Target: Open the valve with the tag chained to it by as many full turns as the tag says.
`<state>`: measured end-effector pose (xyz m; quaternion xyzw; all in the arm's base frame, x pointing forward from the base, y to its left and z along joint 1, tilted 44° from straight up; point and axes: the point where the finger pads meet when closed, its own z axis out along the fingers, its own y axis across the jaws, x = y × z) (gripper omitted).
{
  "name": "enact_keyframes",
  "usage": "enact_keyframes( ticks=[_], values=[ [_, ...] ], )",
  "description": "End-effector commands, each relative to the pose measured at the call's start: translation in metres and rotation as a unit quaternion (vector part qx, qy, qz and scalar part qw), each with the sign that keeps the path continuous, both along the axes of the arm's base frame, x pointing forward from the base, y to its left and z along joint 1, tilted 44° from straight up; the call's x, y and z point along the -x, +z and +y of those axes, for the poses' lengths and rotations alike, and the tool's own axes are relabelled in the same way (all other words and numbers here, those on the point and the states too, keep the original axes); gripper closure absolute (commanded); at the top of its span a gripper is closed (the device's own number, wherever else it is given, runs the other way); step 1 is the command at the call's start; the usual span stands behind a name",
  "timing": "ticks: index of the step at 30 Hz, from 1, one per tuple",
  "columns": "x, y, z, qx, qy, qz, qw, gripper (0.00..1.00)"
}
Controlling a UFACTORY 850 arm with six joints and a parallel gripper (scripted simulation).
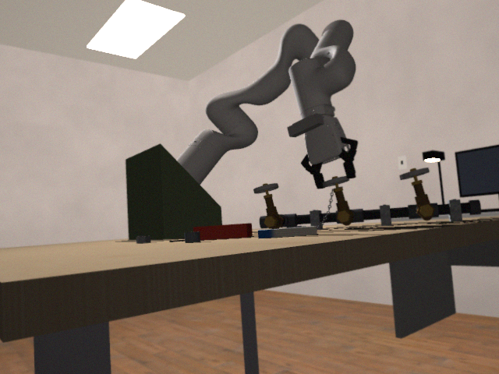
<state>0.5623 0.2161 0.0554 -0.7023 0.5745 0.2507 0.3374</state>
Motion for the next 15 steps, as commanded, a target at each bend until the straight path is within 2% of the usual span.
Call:
enact_keyframes(
  ticks=[1,10,11,15],
  values=[
    [-0.0011,-0.0016,0.0022,0.000,0.000,-0.001,1.000,0.00],
    [-0.0012,-0.0027,0.0036,0.000,0.000,-0.001,1.000,0.00],
    [-0.0012,-0.0027,0.0036,0.000,0.000,-0.001,1.000,1.00],
    [-0.0012,-0.0027,0.0036,0.000,0.000,-0.001,1.000,1.00]
  ],
)
